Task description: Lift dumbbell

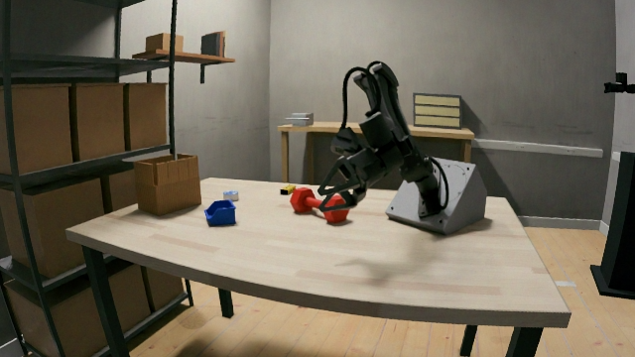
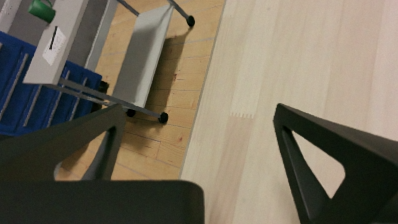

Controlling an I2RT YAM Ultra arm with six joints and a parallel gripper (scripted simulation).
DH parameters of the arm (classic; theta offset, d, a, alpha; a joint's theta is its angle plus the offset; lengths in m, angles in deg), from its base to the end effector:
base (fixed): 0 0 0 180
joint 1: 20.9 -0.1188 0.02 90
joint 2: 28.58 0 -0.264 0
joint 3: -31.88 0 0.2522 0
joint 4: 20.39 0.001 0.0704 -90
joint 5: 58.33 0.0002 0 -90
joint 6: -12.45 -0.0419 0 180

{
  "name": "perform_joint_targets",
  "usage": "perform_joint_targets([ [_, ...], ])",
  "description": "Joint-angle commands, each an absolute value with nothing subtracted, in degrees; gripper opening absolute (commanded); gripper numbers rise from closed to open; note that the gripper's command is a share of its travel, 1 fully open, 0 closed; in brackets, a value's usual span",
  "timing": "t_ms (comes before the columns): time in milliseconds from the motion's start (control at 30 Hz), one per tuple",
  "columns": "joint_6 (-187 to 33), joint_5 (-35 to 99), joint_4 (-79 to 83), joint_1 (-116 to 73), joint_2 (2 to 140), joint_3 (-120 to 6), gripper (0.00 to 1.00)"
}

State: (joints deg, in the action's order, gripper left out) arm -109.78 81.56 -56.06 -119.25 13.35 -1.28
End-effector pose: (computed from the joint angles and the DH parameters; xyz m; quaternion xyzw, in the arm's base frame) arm 0.0075 0.1626 0.3006 0.0424 0.5937 0.6097 0.5235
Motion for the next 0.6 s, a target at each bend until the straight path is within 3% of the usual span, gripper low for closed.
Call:
perform_joint_targets([
  [0,-109.6,81.4,-56.5,-119.5,12.6,-2.2,1.0],
  [567,-109.7,81.5,-56.3,-119.4,13.1,-1.7,1.0],
])
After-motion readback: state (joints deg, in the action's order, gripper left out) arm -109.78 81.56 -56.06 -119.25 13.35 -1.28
